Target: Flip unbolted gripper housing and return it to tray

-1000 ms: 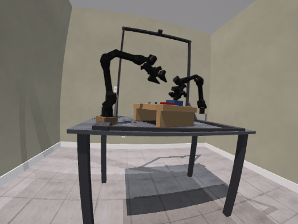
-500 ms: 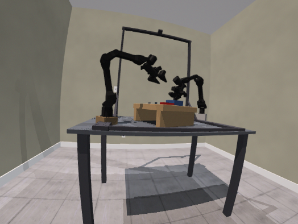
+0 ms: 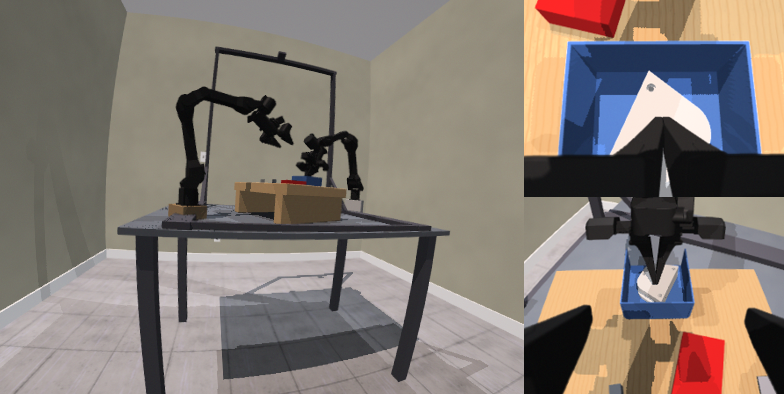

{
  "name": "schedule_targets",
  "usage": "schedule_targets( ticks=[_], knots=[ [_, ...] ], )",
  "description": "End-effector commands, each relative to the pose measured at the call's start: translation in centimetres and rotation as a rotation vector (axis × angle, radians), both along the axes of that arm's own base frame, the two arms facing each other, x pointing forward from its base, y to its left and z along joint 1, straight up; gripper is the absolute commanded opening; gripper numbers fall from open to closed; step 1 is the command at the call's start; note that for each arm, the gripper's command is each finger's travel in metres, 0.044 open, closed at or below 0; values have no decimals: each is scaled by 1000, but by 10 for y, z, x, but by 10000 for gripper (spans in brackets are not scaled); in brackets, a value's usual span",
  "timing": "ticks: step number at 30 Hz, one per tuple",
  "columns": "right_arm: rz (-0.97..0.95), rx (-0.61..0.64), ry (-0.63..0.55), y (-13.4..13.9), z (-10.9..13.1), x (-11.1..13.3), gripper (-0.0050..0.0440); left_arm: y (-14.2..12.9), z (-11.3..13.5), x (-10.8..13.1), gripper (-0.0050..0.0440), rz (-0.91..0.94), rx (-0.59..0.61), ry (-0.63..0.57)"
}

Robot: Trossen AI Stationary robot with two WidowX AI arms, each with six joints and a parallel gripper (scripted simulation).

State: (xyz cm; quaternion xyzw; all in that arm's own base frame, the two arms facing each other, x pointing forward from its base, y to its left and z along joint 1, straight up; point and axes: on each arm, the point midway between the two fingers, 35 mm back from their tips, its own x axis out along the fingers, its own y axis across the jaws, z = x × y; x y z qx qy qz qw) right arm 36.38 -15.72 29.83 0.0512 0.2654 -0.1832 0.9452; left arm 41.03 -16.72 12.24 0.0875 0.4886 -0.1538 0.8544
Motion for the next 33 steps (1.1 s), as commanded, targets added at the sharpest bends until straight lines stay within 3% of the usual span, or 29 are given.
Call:
schedule_targets(
  ticks=[1,33],
  knots=[
    [-4,-10,-23,0,10,-1,437,-1,10,2,0,2,-9,-24],
    [-4,-10,-23,0,10,-1,437,0,12,0,0,2,-9,-24]
  ],
)
